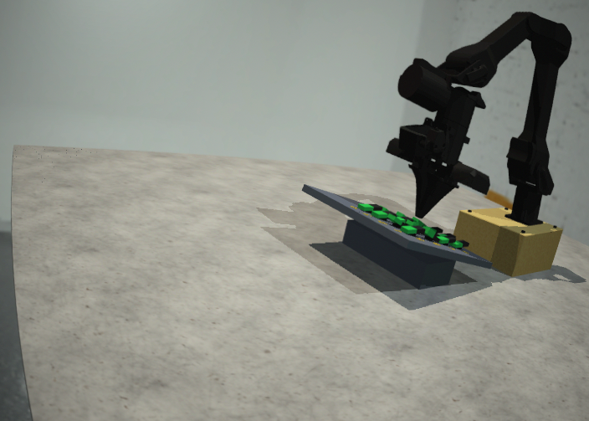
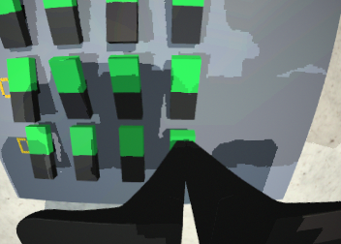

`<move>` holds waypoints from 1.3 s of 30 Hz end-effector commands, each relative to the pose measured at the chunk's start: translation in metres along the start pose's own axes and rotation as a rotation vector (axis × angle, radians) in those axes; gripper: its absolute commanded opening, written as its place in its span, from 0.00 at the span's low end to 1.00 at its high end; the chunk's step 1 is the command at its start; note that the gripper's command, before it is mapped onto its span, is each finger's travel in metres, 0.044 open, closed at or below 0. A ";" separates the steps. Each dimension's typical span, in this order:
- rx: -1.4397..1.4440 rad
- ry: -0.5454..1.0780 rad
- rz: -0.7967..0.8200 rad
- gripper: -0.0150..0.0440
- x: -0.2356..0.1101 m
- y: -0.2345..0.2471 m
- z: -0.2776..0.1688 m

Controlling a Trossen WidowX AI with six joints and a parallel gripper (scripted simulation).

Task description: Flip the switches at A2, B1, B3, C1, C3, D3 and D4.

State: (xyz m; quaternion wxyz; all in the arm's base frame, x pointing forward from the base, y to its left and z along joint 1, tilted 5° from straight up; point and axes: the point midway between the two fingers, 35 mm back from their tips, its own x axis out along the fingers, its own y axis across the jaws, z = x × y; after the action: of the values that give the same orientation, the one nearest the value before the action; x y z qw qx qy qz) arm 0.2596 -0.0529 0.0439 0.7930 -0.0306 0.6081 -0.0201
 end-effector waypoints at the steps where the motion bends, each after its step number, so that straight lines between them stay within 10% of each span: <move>1: -0.005 0.002 0.003 0.25 0.001 0.001 -0.001; 39: -0.005 0.002 0.003 0.25 0.005 0.001 -0.001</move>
State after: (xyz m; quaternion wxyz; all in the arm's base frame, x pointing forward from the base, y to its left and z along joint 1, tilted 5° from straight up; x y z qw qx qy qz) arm 0.2602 -0.0530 0.0401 0.7926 -0.0305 0.6086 -0.0198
